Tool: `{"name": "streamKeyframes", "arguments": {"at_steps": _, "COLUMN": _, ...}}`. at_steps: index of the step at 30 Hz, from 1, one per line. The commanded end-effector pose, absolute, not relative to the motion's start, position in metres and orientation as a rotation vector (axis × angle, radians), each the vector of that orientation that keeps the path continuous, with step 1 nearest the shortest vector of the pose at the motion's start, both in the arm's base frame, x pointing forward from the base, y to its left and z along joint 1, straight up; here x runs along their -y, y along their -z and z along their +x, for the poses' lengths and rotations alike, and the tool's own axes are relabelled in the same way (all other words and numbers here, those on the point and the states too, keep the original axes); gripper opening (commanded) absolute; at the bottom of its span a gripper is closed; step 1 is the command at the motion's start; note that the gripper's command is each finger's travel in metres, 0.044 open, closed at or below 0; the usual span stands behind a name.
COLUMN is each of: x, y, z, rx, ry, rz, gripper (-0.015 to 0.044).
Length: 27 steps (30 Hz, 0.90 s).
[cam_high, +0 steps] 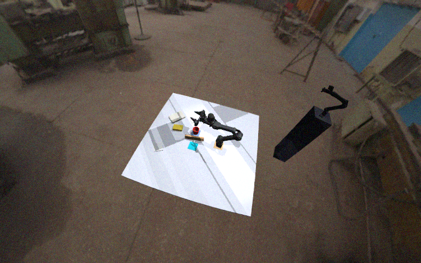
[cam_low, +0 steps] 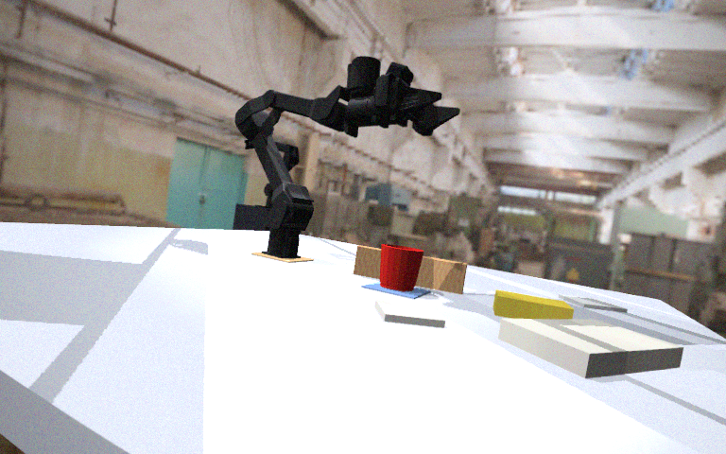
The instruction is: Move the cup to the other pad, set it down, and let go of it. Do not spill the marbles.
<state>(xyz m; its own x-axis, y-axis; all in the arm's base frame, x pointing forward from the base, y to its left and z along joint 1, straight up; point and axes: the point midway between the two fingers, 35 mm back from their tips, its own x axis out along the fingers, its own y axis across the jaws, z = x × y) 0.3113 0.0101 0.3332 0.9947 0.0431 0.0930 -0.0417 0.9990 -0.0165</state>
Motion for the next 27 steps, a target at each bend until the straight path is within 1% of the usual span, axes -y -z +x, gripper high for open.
{"name": "streamKeyframes", "arguments": {"at_steps": 1, "x": -0.010, "y": -0.331, "z": 0.313, "rx": 0.080, "ry": -0.041, "rz": -0.030, "gripper": 0.0374}}
{"name": "streamKeyframes", "arguments": {"at_steps": 3, "x": -0.007, "y": -0.314, "z": 0.325, "rx": -0.032, "ry": -0.036, "rz": -0.157, "gripper": 0.0321}}
{"name": "streamKeyframes", "arguments": {"at_steps": 6, "x": -0.002, "y": -0.273, "z": 0.342, "rx": -0.285, "ry": -0.080, "rz": -0.439, "gripper": 0.0242}}
{"name": "streamKeyframes", "arguments": {"at_steps": 9, "x": 0.005, "y": -0.233, "z": 0.348, "rx": -0.529, "ry": -0.199, "rz": -0.705, "gripper": 0.0164}}
{"name": "streamKeyframes", "arguments": {"at_steps": 10, "x": 0.007, "y": -0.221, "z": 0.348, "rx": -0.606, "ry": -0.255, "rz": -0.788, "gripper": 0.0148}}
{"name": "streamKeyframes", "arguments": {"at_steps": 15, "x": 0.013, "y": -0.166, "z": 0.324, "rx": -0.928, "ry": -0.670, "rz": -1.145, "gripper": 0.0148}}
{"name": "streamKeyframes", "arguments": {"at_steps": 21, "x": 0.019, "y": -0.138, "z": 0.285, "rx": -1.090, "ry": -1.261, "rz": -1.353, "gripper": 0.0148}}
{"name": "streamKeyframes", "arguments": {"at_steps": 23, "x": 0.021, "y": -0.137, "z": 0.281, "rx": -1.095, "ry": -1.330, "rz": -1.363, "gripper": 0.0148}}
{"name": "streamKeyframes", "arguments": {"at_steps": 27, "x": 0.021, "y": -0.137, "z": 0.281, "rx": -1.095, "ry": -1.330, "rz": -1.363, "gripper": 0.0148}}
